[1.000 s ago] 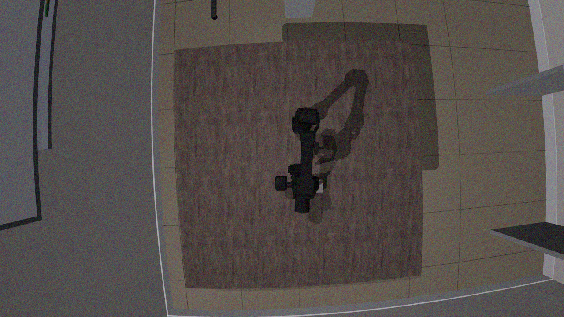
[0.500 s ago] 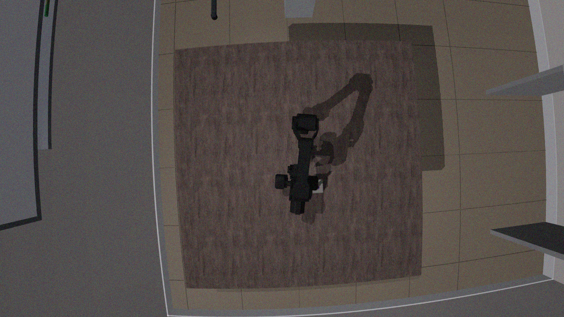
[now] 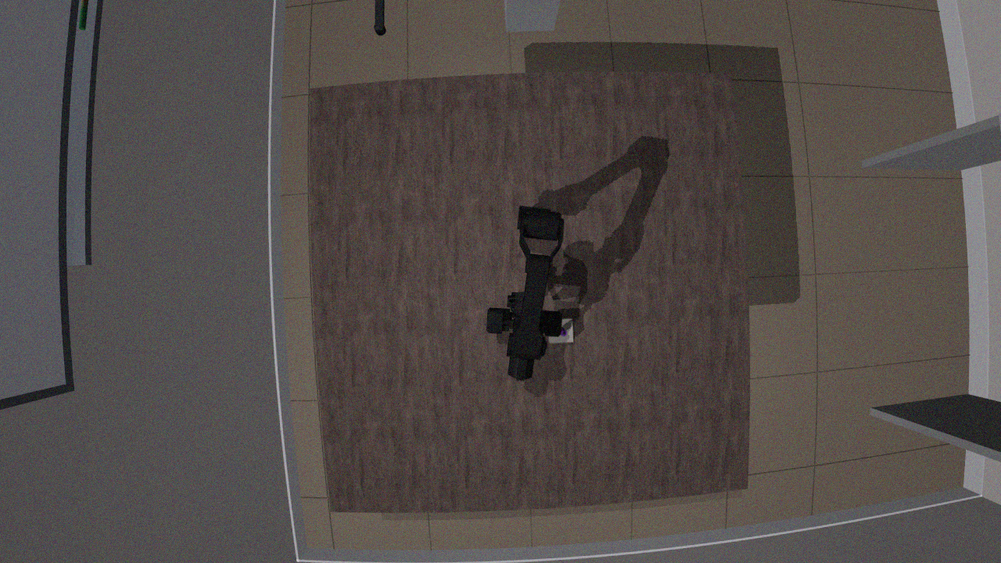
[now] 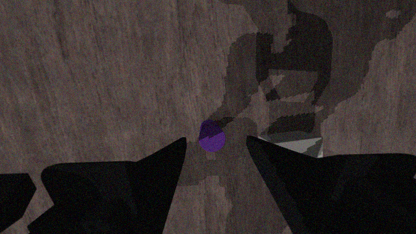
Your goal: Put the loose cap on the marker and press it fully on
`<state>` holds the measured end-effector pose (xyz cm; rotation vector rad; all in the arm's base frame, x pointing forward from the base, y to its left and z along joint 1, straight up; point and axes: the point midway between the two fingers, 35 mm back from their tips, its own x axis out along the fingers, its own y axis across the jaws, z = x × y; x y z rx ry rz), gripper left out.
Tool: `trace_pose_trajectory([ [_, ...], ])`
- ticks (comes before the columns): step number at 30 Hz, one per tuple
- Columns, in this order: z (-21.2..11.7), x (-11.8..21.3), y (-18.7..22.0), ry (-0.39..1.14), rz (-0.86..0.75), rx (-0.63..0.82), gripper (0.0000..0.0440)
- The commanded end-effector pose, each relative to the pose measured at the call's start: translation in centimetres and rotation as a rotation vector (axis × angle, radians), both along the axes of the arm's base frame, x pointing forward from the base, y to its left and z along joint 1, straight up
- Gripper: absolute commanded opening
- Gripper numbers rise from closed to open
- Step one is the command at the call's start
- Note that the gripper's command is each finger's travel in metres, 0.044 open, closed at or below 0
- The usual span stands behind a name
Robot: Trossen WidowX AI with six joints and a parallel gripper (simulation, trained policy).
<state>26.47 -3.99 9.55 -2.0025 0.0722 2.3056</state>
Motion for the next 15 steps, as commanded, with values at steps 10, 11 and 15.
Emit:
trace_pose_trajectory([
  [10, -2.8, -0.6, 0.0, 0.04, 0.044, 0.028, 0.0282],
  [11, -2.9, -0.7, -0.1, 0.041, 0.049, 0.026, 0.0279],
  [15, -3.4, -0.8, -0.2, 0.043, 0.065, 0.019, 0.026],
])
